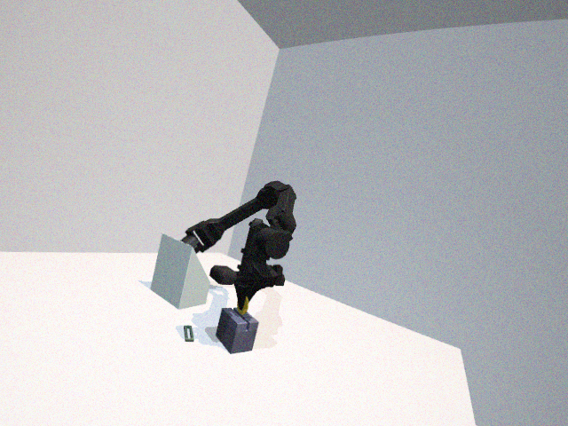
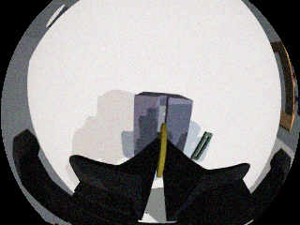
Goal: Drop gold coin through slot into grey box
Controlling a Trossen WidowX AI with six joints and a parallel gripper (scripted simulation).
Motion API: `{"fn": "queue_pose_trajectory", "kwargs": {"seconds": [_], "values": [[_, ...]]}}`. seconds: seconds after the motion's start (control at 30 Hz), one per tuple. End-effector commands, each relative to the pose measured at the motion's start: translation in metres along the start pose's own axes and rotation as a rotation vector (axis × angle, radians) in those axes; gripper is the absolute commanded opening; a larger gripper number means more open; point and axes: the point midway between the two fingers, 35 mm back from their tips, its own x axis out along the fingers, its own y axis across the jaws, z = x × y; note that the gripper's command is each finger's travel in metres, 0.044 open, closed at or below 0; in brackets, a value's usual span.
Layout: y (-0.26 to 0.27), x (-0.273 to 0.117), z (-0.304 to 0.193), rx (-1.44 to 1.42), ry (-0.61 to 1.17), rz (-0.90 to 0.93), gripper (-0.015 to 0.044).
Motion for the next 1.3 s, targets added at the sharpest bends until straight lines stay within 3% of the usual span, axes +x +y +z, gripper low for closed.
{"fn": "queue_pose_trajectory", "kwargs": {"seconds": [0.0,0.07,0.27,0.57,0.83,0.93,1.27], "values": [[0.001,0.003,-0.002,0.005,0.004,0.004,0.0000],[0.000,0.004,-0.001,0.005,0.004,0.004,0.0000],[0.000,0.001,0.000,0.000,0.000,0.000,0.0157],[0.000,0.001,0.000,0.000,0.000,0.000,0.0161],[0.000,-0.019,0.000,0.002,-0.001,0.000,0.0371],[-0.001,-0.050,-0.002,0.007,0.001,0.004,0.0440],[-0.001,-0.060,-0.004,0.008,0.002,0.007,0.0440]]}}
